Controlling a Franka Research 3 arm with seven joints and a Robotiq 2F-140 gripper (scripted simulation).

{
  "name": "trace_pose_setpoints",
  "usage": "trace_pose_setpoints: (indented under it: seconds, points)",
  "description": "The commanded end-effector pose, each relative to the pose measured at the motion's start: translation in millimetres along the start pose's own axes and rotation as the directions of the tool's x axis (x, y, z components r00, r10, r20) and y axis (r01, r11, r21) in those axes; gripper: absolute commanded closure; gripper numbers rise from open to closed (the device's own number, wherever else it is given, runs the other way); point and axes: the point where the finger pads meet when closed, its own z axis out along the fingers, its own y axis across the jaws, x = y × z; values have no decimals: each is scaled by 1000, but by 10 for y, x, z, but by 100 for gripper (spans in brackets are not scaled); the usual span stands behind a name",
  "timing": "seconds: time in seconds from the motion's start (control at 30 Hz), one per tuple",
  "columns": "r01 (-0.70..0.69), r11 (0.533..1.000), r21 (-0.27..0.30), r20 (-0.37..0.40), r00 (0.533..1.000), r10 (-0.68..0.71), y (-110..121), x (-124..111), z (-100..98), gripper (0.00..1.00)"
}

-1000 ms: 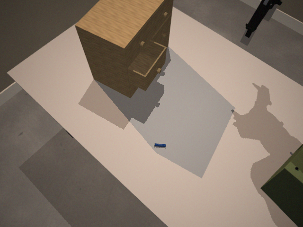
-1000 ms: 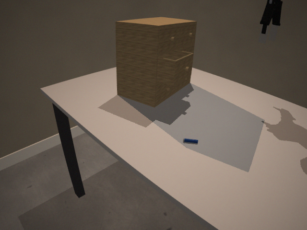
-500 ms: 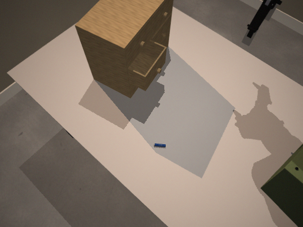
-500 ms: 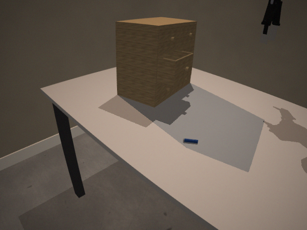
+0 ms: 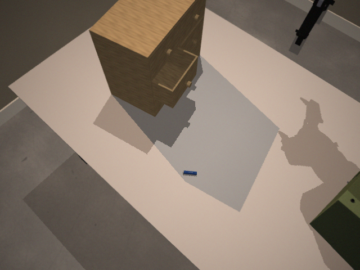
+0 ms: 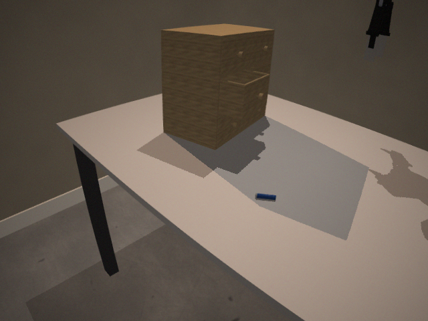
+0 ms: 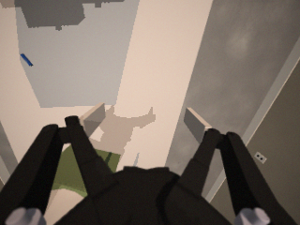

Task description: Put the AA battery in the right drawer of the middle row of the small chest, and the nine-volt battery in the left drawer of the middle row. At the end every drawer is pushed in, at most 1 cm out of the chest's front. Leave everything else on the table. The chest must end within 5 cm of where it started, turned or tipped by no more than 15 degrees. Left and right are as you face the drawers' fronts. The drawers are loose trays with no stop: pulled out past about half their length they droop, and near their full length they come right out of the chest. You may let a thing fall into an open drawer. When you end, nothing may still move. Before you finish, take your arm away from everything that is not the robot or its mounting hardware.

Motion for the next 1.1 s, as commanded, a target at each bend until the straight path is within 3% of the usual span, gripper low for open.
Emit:
trace_pose_setpoints:
  seconds: [0.0,1.07]
  points:
    - [19,1000,-2,-3,1000,-19,10,14,-12,0]
    - [84,996,-3,-1,996,-84,52,-19,-1,0]
